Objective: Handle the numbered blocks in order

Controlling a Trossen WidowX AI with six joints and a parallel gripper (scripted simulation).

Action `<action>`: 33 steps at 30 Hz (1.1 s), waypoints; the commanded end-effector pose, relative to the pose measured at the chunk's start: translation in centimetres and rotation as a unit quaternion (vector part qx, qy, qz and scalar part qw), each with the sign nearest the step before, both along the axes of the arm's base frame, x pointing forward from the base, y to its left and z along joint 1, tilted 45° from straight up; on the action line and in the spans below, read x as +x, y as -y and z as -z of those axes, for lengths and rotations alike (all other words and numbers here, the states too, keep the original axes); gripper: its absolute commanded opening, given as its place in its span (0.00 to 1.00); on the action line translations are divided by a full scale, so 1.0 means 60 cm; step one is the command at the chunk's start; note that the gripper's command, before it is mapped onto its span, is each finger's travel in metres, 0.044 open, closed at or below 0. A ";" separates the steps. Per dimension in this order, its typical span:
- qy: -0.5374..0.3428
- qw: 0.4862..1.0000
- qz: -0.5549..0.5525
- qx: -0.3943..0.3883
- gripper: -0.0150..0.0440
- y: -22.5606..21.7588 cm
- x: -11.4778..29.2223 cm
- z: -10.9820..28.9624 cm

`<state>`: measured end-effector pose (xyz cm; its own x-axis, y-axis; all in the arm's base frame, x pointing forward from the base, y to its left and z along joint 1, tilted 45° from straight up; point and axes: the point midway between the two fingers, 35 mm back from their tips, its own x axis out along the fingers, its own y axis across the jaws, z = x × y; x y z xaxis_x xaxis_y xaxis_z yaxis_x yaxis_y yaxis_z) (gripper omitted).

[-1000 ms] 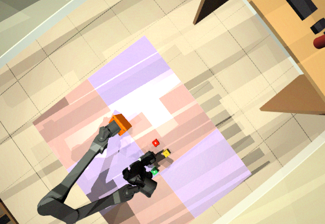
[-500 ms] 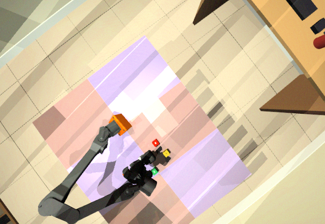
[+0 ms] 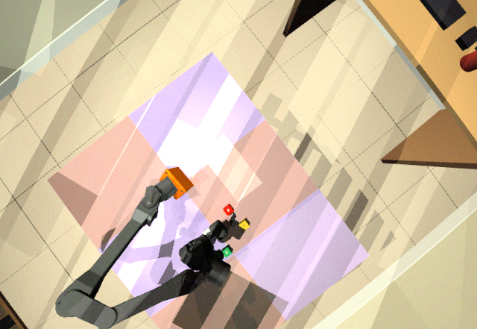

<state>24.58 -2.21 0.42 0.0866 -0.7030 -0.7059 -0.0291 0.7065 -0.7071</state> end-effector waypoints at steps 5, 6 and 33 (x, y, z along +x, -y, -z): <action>0.007 1.000 -0.003 0.004 0.93 -0.037 0.001 -0.035; 0.007 1.000 -0.003 0.004 0.89 -0.040 0.001 -0.038; -0.002 1.000 -0.008 0.015 0.46 -0.235 -0.040 -0.035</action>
<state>23.38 8.49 5.77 0.0981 -0.6845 -0.7224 -0.0228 0.7241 -0.6893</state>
